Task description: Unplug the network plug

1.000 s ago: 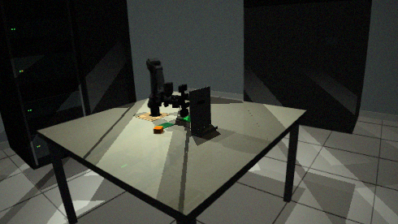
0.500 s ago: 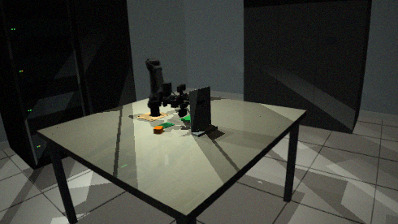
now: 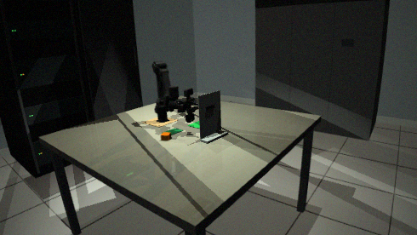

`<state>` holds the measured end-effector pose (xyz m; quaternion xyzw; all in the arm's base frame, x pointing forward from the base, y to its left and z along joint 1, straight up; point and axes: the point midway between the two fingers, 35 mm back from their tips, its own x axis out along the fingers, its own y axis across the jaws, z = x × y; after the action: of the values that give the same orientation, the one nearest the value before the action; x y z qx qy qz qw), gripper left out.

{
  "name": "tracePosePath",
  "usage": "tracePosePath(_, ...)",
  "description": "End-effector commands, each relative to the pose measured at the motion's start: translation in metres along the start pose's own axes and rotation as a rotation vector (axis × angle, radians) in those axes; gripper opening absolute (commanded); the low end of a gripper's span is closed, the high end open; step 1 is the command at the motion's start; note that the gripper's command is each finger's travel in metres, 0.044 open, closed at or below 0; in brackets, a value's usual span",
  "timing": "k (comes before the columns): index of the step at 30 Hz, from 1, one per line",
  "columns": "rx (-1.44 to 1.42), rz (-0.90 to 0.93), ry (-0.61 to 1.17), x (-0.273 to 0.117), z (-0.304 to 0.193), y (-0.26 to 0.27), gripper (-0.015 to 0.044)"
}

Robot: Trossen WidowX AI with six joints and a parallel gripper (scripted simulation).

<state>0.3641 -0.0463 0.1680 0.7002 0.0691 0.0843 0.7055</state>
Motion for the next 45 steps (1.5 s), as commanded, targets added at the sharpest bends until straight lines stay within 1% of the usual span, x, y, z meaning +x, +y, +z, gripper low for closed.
tracePosePath(1, 0.004, -0.001, 0.003, -0.004, -0.002, -0.001, 0.0000)
tracePosePath(45, 0.004, -0.003, 0.003, -0.032, -0.004, -0.001, 0.0000)
